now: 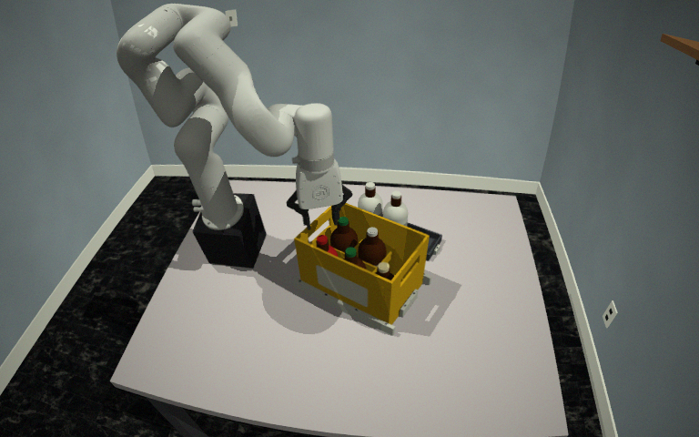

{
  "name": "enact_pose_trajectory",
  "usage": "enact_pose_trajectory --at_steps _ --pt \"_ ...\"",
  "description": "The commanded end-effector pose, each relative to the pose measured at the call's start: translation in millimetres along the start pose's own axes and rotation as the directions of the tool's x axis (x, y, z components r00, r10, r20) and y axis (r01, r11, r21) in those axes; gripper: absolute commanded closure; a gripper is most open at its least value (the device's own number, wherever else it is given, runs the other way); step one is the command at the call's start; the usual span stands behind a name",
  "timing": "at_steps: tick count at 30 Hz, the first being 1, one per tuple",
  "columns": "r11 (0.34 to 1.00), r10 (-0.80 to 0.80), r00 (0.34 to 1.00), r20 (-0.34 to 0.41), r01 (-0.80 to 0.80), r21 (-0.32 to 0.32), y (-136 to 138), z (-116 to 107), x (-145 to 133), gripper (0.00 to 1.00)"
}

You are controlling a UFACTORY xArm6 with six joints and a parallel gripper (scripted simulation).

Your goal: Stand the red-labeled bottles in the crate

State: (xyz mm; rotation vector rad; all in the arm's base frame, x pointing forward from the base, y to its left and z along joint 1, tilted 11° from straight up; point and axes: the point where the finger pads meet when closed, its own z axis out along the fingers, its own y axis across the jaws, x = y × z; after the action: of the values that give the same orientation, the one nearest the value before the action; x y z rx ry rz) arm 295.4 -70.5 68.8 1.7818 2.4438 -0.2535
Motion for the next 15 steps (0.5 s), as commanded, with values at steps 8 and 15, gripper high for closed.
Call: enact_pose_trajectory --at_steps 8,15 --pt "1.000 0.000 1.000 0.001 0.000 -0.002 1 -16 -1 0.35" --pt "1.000 0.000 1.000 0.001 0.000 -0.002 1 -19 -1 0.35"
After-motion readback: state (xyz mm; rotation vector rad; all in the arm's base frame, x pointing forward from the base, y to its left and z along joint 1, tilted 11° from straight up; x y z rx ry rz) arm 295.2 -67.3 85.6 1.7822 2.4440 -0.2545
